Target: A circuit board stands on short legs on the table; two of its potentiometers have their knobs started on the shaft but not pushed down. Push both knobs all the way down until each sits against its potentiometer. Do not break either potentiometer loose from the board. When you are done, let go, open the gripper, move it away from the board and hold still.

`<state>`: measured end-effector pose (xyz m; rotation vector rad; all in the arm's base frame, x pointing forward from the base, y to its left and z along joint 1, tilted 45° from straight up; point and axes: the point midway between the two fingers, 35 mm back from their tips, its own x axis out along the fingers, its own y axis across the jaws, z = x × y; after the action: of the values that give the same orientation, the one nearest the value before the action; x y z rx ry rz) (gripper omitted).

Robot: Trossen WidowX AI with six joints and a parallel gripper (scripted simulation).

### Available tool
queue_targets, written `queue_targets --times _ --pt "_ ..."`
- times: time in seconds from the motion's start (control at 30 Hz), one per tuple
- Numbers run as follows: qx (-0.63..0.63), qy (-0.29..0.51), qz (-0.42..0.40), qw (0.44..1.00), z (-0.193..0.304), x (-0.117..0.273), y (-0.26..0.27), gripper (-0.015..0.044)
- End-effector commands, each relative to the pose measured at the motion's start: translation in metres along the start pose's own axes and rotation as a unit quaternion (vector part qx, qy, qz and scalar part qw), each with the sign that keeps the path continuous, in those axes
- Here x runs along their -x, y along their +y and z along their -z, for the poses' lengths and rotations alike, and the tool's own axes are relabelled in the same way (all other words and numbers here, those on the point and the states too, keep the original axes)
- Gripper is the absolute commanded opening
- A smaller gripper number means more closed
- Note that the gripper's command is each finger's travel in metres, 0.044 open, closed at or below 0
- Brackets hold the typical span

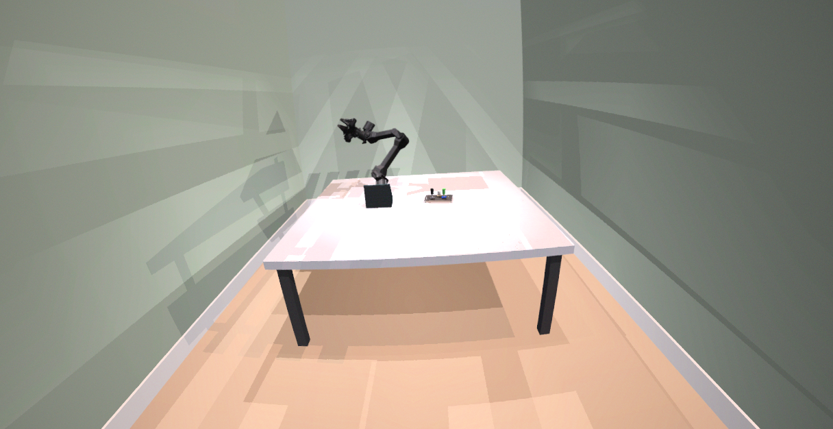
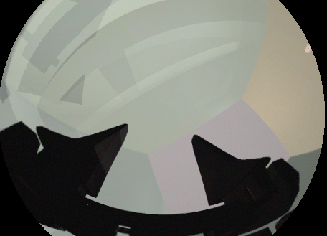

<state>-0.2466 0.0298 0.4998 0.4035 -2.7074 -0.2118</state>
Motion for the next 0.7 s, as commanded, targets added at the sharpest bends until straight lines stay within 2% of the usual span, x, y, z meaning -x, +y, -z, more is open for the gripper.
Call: queue_targets --times 0.0,0.47,0.67 --pt "0.000 0.000 -0.001 1.000 0.000 0.000 0.001 0.0374" --pt "-0.067 -0.048 -0.123 0.989 -0.025 0.024 0.064 0.0006" --pt "-0.105 -0.062 -0.184 0.975 -0.035 0.043 0.094 0.0000"
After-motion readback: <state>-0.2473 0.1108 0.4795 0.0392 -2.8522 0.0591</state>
